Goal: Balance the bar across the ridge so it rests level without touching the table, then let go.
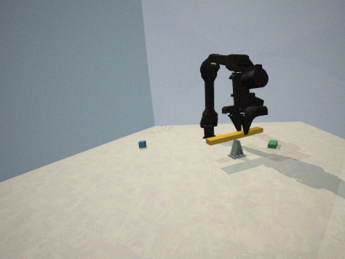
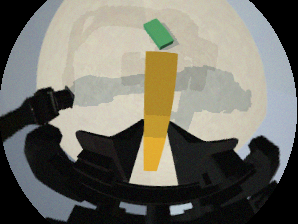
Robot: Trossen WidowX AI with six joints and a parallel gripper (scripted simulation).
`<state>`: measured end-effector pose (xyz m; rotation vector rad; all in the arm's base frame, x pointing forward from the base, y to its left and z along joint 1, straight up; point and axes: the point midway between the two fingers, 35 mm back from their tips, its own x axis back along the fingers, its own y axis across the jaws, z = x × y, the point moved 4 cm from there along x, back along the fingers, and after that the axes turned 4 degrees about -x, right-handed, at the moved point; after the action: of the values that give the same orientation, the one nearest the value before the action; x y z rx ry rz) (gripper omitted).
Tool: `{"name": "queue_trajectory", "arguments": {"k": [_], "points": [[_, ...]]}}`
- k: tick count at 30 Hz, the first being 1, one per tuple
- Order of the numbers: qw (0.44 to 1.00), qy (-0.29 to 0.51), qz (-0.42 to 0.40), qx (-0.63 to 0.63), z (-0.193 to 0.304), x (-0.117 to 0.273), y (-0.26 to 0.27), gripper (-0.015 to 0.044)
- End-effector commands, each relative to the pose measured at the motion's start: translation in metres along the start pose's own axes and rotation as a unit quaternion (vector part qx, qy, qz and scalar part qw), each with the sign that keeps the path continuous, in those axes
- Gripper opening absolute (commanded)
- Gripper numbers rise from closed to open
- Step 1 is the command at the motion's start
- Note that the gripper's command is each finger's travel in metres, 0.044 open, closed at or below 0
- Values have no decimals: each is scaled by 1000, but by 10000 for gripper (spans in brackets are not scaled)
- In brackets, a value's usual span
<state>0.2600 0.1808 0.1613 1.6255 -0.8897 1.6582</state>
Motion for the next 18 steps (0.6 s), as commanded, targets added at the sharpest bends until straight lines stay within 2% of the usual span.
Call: {"name": "queue_trajectory", "arguments": {"k": [1, 18], "points": [[1000, -2, -1, 1, 0, 0, 0, 0], [1000, -2, -1, 1, 0, -2, 0, 0]]}}
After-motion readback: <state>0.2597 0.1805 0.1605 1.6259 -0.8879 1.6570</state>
